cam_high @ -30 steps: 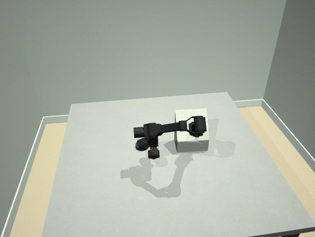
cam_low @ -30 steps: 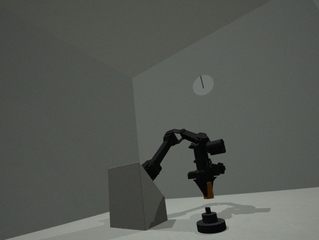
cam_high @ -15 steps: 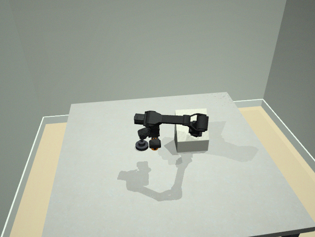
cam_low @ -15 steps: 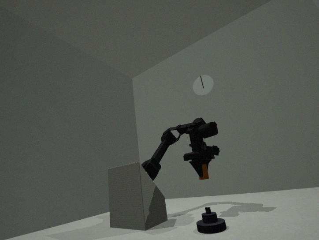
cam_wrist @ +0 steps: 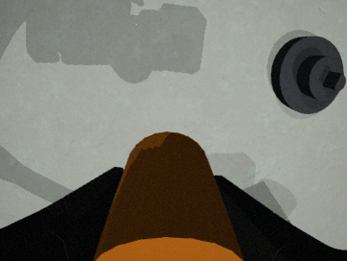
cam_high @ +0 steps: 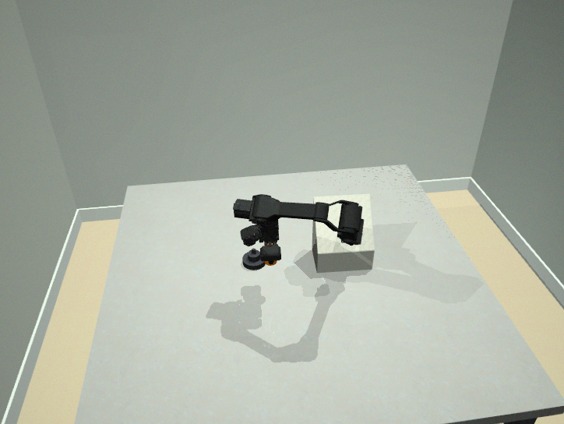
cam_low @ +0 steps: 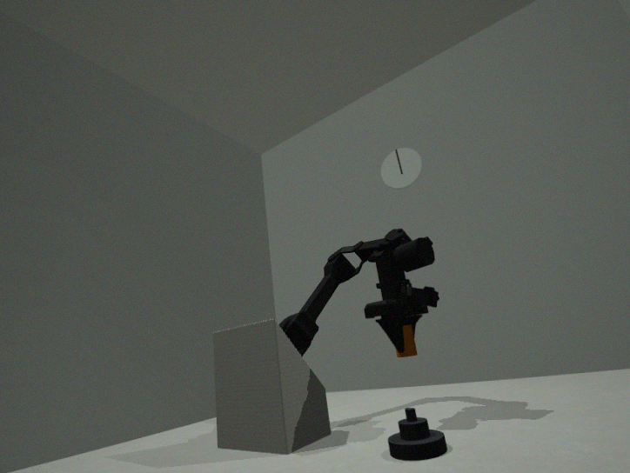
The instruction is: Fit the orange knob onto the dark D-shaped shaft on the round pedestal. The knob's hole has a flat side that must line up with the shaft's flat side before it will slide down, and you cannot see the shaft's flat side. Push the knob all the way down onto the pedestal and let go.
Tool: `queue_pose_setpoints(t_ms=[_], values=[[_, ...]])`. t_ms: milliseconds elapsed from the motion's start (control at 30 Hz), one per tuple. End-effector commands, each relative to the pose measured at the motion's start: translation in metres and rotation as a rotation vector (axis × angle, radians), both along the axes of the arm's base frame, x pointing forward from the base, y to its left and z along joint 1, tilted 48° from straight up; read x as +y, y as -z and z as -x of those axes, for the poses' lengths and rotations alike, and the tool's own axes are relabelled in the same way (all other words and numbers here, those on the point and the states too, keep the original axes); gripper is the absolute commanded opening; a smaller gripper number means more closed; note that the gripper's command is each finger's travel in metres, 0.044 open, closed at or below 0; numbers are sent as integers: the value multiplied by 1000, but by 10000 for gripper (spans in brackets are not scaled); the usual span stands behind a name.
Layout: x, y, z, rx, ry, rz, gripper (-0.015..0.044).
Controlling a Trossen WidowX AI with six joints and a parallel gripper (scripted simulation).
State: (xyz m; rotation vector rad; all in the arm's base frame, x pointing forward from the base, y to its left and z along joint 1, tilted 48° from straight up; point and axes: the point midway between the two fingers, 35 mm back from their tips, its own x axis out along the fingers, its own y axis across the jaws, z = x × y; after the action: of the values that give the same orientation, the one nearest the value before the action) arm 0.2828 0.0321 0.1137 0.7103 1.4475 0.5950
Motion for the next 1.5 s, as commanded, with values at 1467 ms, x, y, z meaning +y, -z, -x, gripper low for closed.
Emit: queue_pose_setpoints(t_ms=[1467], values=[[-68, 128, -49, -20, 1, 14, 0]])
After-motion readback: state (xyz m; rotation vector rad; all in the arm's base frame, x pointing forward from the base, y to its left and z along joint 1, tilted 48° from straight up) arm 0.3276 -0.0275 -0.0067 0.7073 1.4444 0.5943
